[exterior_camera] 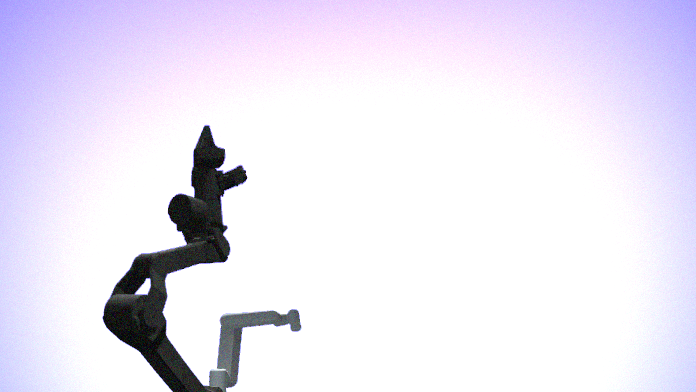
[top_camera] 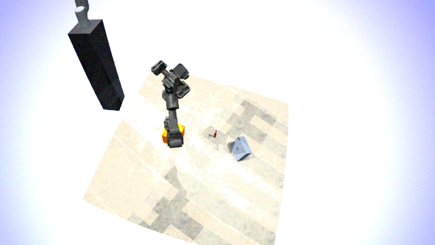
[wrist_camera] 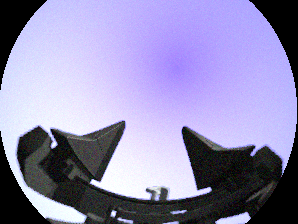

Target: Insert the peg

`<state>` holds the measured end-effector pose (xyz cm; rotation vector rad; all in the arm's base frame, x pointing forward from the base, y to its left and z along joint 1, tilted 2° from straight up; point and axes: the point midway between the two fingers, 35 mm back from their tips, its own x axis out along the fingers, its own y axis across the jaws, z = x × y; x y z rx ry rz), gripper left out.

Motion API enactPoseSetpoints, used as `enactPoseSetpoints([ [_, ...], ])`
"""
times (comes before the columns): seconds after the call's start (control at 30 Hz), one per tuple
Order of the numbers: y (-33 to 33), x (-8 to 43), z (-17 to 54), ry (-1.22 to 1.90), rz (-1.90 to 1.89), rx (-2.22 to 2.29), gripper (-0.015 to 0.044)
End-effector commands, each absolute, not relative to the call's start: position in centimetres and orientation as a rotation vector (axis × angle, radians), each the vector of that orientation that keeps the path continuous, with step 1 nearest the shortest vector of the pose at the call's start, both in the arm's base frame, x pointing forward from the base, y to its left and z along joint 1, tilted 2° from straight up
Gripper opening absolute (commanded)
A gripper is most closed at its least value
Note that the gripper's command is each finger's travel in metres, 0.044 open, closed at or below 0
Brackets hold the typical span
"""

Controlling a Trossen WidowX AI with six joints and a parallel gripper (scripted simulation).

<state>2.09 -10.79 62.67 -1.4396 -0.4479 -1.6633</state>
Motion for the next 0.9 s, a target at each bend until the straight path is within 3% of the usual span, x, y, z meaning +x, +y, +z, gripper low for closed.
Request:
enactPoseSetpoints([
  [0.0,-10.7,2.0,62.7,-0.449,-1.667,-1.444,0.0426],
  [0.87,8.7,-0.4,63.8,-0.580,-2.150,-2.127,0.0440],
])
